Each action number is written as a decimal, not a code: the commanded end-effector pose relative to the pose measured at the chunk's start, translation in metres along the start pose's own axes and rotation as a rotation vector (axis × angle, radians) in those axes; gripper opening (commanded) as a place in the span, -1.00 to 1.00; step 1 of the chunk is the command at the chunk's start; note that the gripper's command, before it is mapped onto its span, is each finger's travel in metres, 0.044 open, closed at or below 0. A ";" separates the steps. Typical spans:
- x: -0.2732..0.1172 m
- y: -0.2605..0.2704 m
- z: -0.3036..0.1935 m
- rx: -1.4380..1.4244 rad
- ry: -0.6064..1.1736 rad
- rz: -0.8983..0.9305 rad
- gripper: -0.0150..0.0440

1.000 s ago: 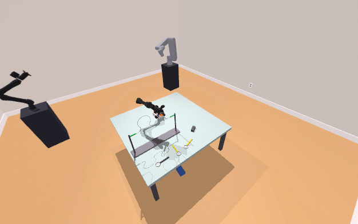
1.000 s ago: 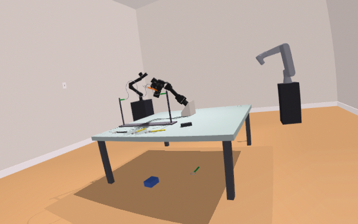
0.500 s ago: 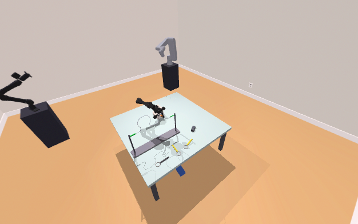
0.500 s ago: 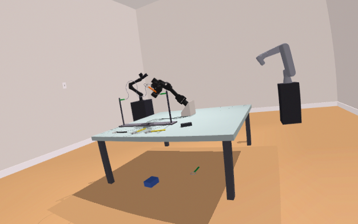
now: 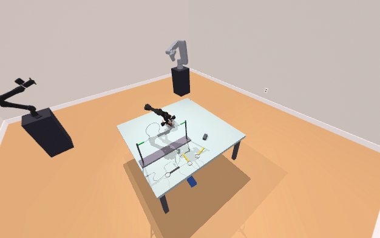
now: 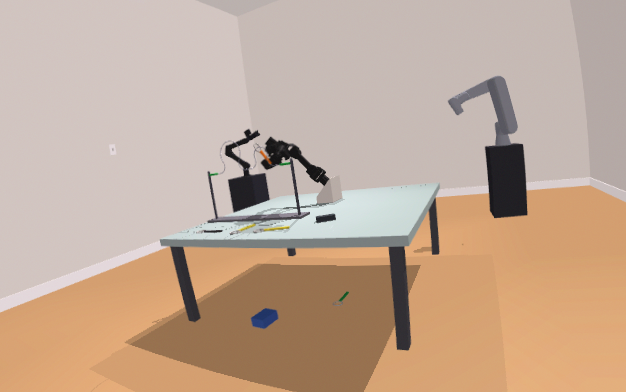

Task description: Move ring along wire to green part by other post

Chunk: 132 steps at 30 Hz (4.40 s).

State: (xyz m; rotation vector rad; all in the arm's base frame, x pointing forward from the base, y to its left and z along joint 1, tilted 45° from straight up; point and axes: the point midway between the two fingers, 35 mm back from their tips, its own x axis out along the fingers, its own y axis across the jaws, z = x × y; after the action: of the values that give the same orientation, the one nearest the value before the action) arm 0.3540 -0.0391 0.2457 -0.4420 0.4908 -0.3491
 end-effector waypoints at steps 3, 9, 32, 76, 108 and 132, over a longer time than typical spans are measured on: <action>0.001 -0.009 -0.001 -0.116 -0.012 -0.066 -1.00; 0.001 -0.018 0.001 -0.235 -0.027 -0.132 -1.00; -0.003 -0.051 0.016 -0.692 -0.086 -0.384 -1.00; -0.031 -0.074 0.071 -1.552 -0.195 -0.859 -1.00; -0.023 -0.084 0.057 -1.655 -0.208 -0.919 -1.00; 0.025 -0.088 -0.011 -1.213 -0.213 -0.628 -1.00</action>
State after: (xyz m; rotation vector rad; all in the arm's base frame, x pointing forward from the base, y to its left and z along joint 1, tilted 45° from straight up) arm 0.3469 -0.1235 0.2808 -1.8773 0.3083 -0.6177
